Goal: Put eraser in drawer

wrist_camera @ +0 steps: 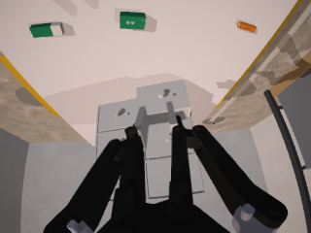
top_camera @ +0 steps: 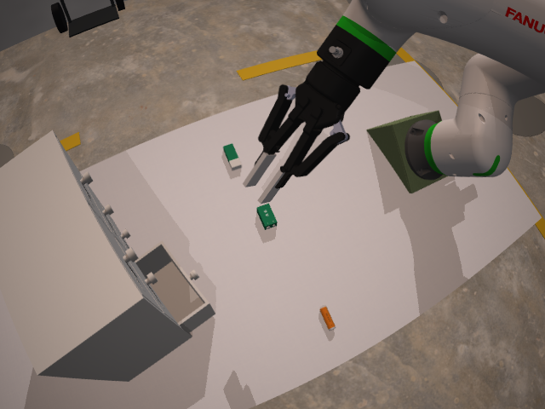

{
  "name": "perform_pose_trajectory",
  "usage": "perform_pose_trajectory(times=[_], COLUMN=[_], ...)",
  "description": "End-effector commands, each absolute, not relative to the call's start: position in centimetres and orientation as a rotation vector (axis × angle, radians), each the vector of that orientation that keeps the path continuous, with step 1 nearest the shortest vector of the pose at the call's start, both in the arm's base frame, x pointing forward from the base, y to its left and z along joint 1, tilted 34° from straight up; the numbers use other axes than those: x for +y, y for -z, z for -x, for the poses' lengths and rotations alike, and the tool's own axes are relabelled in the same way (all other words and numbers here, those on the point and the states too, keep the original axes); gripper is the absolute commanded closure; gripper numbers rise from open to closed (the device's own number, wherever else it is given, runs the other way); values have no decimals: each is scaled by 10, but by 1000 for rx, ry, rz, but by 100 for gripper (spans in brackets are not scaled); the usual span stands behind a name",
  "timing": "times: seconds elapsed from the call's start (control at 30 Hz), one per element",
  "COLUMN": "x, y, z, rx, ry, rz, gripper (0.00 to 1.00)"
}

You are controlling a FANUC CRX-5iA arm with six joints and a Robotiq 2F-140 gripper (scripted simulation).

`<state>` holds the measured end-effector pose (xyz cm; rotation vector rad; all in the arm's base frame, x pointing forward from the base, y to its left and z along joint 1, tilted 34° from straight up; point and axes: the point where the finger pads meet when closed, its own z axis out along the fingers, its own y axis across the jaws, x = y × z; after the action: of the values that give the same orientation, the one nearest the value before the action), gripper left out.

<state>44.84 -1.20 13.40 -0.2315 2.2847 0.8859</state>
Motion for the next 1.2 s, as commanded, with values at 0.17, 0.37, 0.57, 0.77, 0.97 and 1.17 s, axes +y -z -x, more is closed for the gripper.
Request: perform_pose_trajectory(times=[0.17, 0.37, 0.57, 0.77, 0.97, 1.17], x=[-30, -44, -51, -56, -58, -58], y=[-149, -159, -164, -168, -169, -169], z=[-427, -414, -408, -402, -401, -401], rx=[2577, 2739, 2817, 2883, 2901, 2901], ry=[-918, -921, -920, -918, -917, -917], rz=[395, 499, 552, 599, 611, 611], gripper=[80, 80, 80, 80, 80, 80])
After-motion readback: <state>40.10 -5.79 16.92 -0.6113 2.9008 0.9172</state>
